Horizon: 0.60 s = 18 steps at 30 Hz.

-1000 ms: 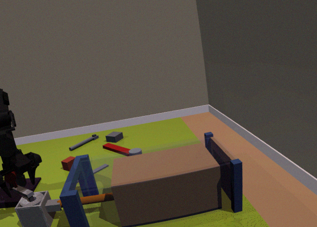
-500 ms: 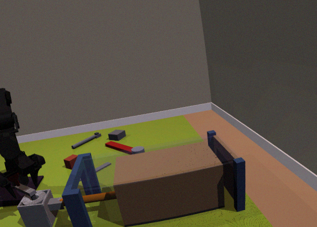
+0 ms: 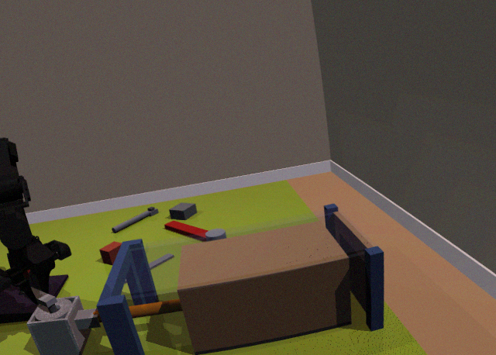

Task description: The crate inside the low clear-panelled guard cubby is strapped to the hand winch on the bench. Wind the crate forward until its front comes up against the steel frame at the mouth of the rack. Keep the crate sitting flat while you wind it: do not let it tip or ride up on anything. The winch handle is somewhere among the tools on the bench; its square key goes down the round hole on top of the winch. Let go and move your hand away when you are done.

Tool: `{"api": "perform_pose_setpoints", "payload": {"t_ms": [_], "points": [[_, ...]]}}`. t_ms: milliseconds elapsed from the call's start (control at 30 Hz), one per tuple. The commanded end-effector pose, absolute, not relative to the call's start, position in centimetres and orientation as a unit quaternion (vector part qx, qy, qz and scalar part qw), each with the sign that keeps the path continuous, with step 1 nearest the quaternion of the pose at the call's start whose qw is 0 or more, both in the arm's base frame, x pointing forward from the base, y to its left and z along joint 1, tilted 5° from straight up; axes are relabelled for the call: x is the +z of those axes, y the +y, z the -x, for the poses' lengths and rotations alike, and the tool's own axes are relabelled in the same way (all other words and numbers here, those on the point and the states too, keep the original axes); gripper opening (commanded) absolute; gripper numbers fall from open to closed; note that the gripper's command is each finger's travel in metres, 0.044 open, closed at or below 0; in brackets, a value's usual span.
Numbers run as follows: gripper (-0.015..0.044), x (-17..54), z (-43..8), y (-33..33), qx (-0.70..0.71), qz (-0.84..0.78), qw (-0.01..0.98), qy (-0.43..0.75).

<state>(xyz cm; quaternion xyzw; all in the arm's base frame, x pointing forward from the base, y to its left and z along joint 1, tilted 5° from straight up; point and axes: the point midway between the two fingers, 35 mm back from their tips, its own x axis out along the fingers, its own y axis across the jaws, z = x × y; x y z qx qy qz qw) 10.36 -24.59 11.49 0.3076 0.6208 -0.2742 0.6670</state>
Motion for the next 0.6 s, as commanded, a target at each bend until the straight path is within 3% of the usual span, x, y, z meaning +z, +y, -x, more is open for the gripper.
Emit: {"api": "perform_pose_setpoints", "payload": {"t_ms": [0, 167, 567], "points": [[0.0052, 11.49, -10.24, -24.64, -0.276, -0.306, 0.665, 0.622], [0.0000, 11.49, -10.24, -24.64, -0.276, -0.306, 0.665, 0.622], [0.0000, 11.74, -10.48, -24.75, -0.273, -0.309, 0.652, 0.636]]}}
